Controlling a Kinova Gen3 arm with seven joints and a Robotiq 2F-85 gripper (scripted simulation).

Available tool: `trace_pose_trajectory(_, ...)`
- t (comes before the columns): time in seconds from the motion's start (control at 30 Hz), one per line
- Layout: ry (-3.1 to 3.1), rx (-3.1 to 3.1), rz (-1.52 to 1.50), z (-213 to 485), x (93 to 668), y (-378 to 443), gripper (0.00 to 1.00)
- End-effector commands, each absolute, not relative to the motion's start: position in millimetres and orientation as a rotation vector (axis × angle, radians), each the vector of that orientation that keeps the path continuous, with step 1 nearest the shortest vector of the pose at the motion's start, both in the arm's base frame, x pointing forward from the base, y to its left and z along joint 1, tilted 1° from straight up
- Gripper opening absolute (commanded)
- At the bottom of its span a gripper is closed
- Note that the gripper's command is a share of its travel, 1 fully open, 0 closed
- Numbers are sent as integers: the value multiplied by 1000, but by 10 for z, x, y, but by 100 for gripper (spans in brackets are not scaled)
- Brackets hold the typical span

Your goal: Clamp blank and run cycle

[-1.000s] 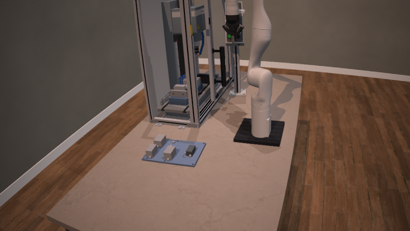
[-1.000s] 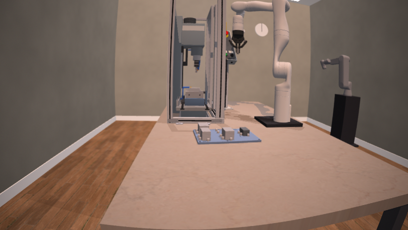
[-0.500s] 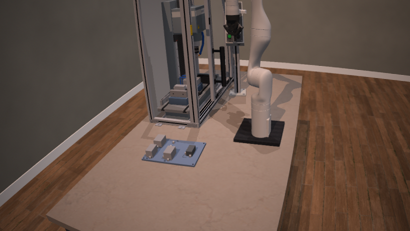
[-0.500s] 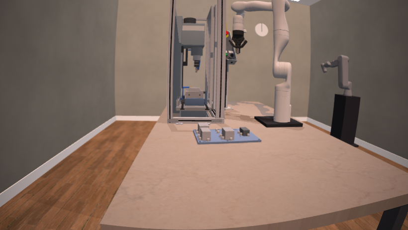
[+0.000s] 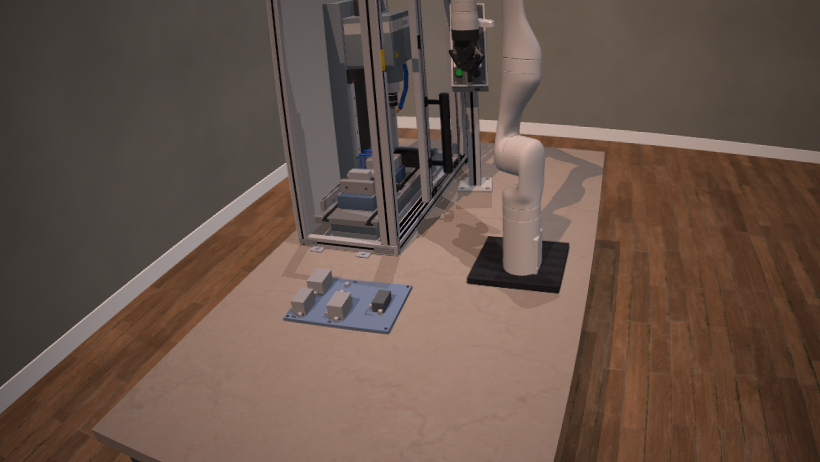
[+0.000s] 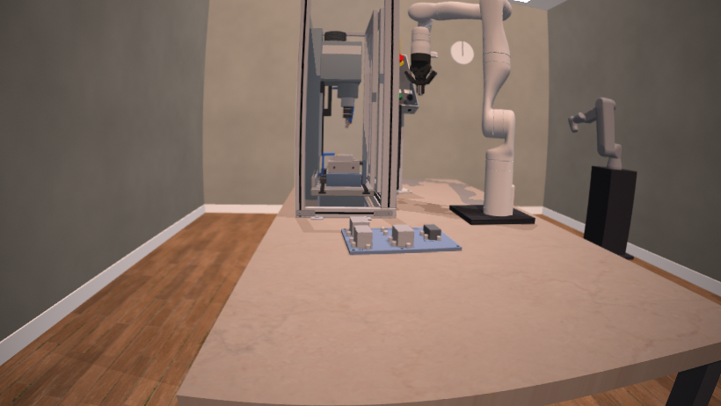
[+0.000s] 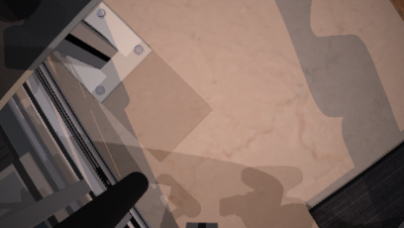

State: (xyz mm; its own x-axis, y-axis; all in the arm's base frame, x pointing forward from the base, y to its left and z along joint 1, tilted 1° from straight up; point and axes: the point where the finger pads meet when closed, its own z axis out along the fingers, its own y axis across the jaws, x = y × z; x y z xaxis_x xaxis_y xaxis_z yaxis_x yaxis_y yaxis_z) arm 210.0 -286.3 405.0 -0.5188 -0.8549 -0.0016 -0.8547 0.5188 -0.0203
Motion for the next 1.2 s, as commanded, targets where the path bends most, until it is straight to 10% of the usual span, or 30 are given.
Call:
trace_pose_trajectory(0.0, 2792, -1422, -21, 4053, 2102, -2864, 10)
trace_pose_trajectory(1.17, 3040, -747, -18, 4052, 2101, -2865, 10)
